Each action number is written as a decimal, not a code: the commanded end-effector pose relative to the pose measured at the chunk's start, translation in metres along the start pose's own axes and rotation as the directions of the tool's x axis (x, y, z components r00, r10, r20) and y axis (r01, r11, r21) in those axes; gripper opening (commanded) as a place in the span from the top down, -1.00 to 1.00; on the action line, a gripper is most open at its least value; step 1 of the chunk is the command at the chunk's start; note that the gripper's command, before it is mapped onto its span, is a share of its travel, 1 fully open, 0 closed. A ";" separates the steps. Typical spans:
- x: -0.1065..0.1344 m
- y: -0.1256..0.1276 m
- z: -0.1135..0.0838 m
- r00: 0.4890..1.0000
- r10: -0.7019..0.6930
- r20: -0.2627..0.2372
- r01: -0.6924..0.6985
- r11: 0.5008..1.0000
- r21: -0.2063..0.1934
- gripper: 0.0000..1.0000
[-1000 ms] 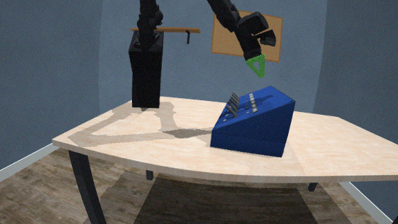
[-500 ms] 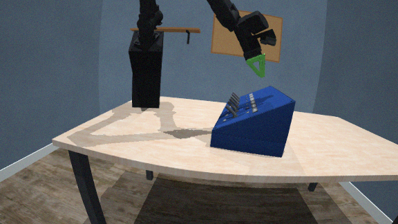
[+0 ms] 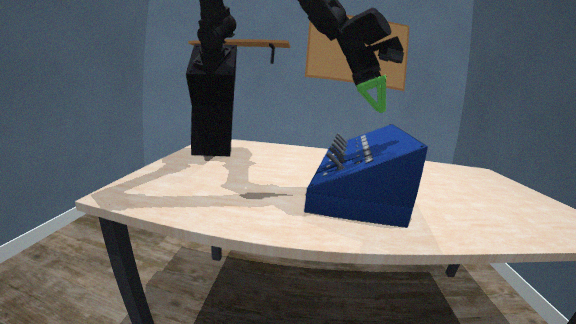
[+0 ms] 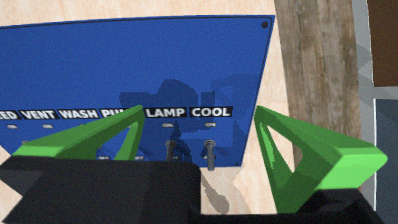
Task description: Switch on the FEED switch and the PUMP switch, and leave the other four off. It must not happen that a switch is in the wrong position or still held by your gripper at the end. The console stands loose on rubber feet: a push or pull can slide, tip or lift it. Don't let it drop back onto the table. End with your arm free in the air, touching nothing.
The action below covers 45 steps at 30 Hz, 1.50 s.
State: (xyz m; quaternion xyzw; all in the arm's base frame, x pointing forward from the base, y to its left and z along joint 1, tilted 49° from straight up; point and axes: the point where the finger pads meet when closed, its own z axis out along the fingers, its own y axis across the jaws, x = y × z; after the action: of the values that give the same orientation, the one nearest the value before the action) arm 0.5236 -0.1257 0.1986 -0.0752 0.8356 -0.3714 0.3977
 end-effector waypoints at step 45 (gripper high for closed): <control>-0.015 -0.026 -0.001 1.000 -0.017 0.016 0.017 1.000 -0.001 -1.00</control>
State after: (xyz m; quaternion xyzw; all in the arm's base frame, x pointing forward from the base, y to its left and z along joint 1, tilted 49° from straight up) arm 0.5213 -0.1401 0.2104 -0.0804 0.8368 -0.3719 0.3937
